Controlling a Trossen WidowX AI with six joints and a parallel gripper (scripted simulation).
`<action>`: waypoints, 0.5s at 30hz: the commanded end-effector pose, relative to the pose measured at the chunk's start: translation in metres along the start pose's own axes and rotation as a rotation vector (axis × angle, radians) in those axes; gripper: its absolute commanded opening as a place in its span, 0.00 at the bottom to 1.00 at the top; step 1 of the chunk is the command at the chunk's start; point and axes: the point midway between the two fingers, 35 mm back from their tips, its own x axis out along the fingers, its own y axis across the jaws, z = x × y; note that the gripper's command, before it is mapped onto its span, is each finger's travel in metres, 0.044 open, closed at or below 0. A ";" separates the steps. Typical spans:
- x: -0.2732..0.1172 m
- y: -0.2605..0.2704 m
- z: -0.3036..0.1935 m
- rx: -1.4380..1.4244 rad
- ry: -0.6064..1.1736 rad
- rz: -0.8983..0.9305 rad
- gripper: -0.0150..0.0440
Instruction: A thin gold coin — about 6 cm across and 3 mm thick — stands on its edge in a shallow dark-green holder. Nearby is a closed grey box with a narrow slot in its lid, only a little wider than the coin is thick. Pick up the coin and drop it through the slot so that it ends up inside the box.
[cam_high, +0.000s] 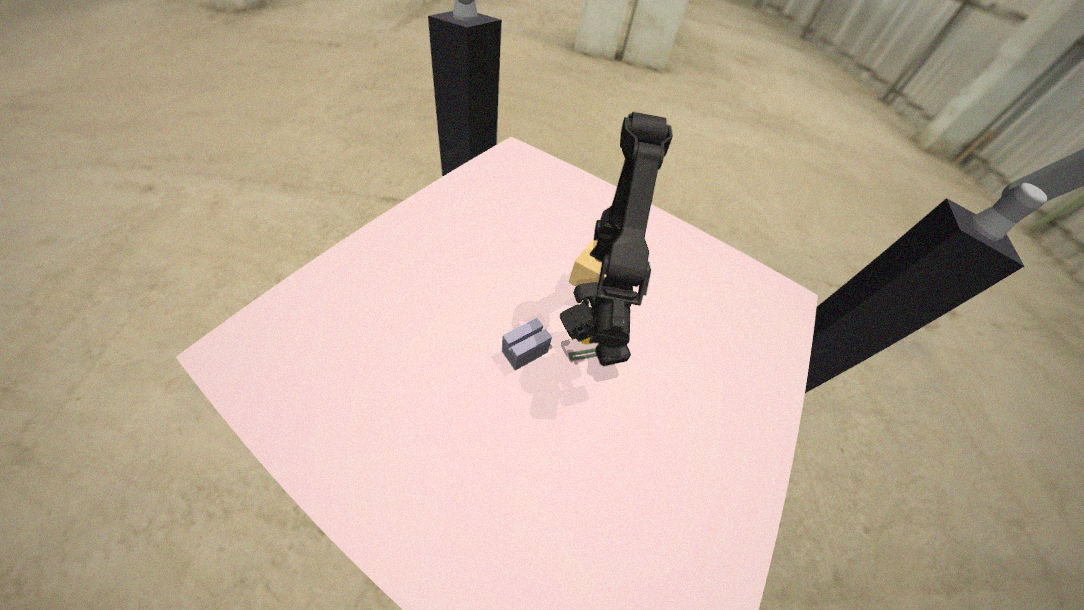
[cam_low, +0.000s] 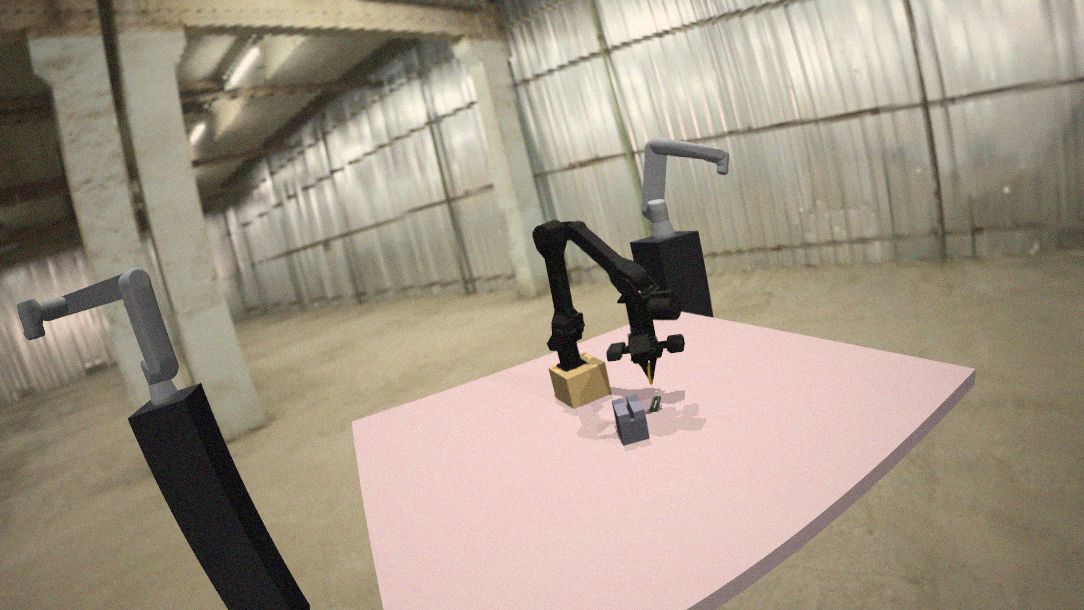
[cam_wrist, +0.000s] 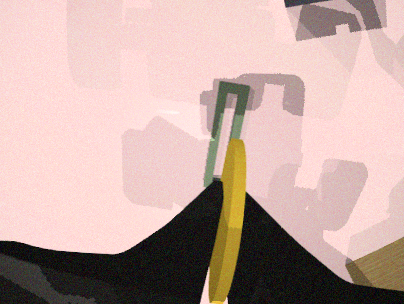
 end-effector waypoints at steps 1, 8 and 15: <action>-0.013 0.001 0.001 0.004 -0.006 0.010 0.25; -0.030 -0.001 0.000 0.009 -0.004 0.009 0.25; -0.036 -0.002 0.000 -0.036 -0.003 0.009 0.25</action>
